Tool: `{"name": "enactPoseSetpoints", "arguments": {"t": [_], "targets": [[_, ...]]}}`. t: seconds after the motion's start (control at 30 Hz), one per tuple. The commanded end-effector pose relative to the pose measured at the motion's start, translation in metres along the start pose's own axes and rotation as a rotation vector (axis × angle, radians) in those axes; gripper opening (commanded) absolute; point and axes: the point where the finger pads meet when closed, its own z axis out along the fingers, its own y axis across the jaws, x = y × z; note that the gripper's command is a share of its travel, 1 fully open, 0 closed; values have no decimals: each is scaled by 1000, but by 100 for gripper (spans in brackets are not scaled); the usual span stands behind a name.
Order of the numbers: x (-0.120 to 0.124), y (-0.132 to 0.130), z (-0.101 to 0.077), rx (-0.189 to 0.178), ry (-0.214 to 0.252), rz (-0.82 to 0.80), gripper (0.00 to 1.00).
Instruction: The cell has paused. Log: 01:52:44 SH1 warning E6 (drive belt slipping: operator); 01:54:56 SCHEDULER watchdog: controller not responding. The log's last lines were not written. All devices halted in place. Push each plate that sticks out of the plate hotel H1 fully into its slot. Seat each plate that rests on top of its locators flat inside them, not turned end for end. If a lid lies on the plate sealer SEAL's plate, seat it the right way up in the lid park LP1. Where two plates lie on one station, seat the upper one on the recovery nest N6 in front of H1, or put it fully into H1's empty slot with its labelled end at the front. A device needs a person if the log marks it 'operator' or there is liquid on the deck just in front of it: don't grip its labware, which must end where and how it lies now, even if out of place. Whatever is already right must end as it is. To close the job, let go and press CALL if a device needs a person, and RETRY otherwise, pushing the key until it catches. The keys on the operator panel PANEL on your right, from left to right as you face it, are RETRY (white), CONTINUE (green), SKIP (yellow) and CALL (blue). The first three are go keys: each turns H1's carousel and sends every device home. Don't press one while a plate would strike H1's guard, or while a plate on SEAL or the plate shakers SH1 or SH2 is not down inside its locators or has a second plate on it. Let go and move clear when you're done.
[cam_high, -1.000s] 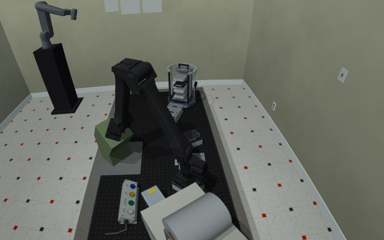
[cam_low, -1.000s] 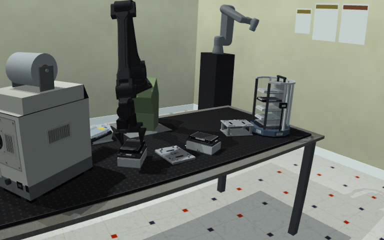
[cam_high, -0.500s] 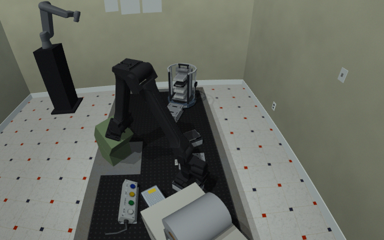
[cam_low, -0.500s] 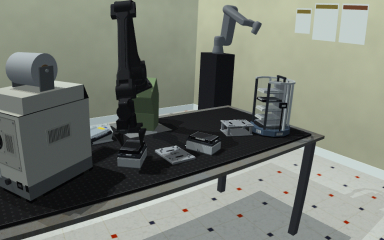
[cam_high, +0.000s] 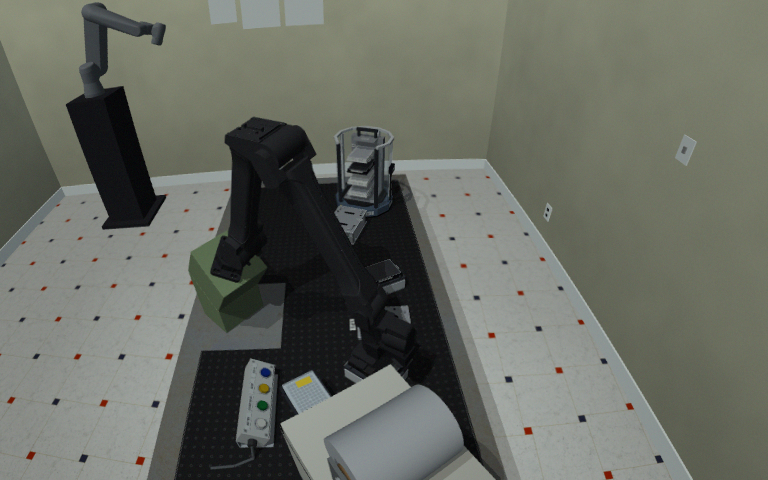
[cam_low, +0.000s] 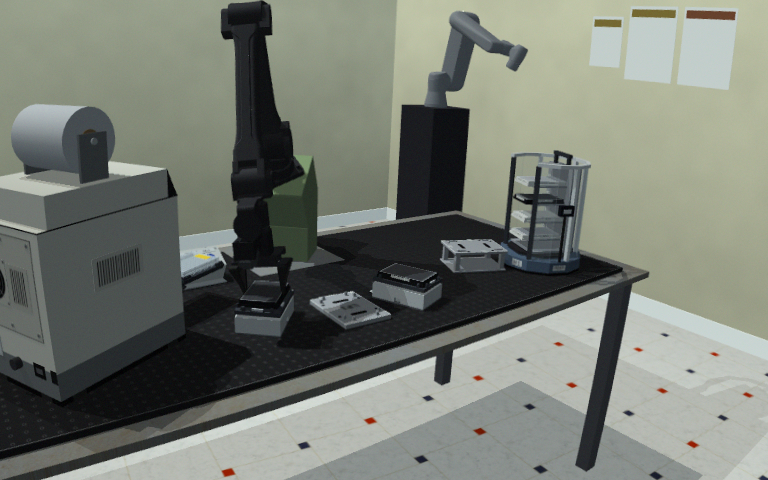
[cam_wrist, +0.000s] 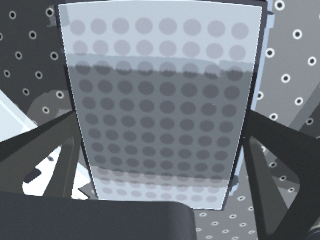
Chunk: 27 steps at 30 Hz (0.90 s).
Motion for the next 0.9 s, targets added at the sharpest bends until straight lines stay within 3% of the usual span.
{"name": "enactPoseSetpoints", "arguments": {"t": [0.0, 0.87], "targets": [[-13, -4, 6, 3, -19, -4, 82], [-11, -4, 11, 3, -15, -5, 82]]}}
